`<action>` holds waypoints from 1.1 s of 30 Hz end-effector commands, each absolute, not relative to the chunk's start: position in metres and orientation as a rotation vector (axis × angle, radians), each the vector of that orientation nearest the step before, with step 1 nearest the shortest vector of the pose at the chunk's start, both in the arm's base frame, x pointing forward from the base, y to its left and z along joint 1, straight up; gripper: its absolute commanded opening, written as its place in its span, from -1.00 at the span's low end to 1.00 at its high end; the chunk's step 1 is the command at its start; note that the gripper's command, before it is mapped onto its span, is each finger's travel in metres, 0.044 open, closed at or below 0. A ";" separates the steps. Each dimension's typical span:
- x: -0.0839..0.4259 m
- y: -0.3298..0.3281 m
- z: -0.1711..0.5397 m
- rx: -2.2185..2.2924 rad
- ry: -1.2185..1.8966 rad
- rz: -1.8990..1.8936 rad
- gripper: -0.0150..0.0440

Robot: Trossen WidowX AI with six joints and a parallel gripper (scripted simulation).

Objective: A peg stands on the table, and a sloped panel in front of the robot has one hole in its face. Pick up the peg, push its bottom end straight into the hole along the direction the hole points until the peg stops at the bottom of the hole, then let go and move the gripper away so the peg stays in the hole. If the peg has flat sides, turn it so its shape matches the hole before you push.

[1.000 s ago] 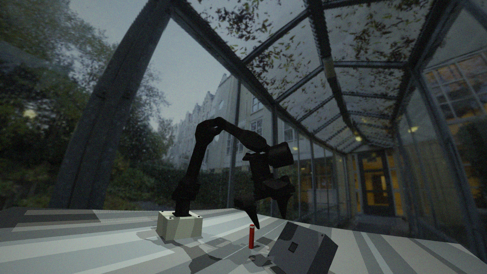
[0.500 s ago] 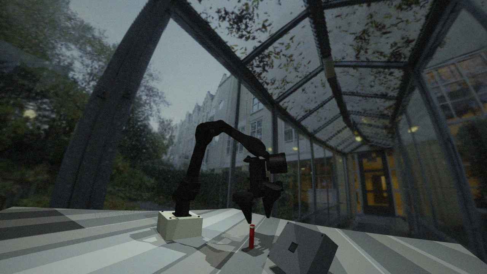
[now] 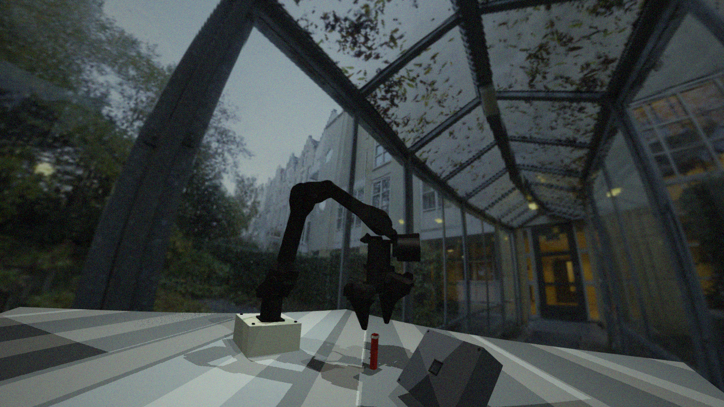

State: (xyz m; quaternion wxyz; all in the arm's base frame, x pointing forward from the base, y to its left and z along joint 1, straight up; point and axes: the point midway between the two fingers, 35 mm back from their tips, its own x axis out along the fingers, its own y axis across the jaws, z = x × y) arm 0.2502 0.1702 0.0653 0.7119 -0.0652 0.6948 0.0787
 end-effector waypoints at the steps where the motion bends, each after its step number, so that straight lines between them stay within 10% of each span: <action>1: 0.250 0.169 0.060 -0.152 1.539 0.174 1.00; 33: 0.250 0.170 0.008 -0.153 1.539 0.174 1.00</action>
